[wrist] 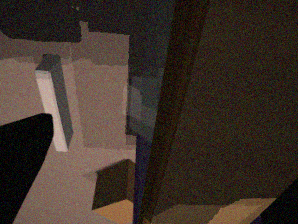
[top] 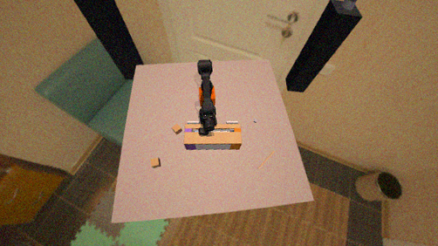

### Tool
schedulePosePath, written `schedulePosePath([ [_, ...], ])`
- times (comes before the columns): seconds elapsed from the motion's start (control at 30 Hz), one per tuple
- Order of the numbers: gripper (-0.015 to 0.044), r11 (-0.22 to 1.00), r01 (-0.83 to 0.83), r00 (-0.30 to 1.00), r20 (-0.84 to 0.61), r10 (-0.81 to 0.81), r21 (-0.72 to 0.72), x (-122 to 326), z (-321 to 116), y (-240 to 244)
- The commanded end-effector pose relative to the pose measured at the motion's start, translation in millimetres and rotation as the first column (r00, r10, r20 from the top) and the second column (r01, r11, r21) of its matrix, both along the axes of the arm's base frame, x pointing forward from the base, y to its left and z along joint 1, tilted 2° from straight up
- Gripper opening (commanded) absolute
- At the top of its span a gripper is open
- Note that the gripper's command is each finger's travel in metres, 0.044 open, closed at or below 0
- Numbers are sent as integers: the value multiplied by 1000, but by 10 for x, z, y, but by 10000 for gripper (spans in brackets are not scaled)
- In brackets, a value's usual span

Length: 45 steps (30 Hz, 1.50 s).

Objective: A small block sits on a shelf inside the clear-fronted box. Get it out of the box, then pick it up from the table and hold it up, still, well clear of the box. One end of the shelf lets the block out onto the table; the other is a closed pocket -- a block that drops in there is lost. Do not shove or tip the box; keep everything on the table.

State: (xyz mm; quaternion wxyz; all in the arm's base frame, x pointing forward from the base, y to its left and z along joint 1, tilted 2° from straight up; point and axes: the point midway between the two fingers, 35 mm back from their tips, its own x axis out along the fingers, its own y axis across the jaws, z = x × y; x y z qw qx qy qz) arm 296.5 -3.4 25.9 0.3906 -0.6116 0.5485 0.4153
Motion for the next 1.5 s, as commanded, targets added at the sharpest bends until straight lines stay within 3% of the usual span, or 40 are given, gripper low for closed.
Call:
schedulePosePath([
  [0.0,400,1000,1,1000,0,-1,-7,-3,-1,-134],
  [0.4,400,1000,1,1000,0,-1,-10,21,8,-383],
  [0.63,400,1000,8,1000,3,-8,-5,26,587,-341],
  [0.83,400,1000,3,1000,11,-3,-4,41,581,-342],
  [0.9,348,999,40,998,50,-41,24,62,619,-405],
  [1.0,285,961,257,952,143,-270,103,57,655,-496],
  [1.2,285,702,657,669,218,-711,276,1,654,-579],
  [1.33,285,347,839,293,190,-937,419,-44,657,-643],
  [1.47,285,-66,848,-133,92,-987,525,-89,662,-704],
])
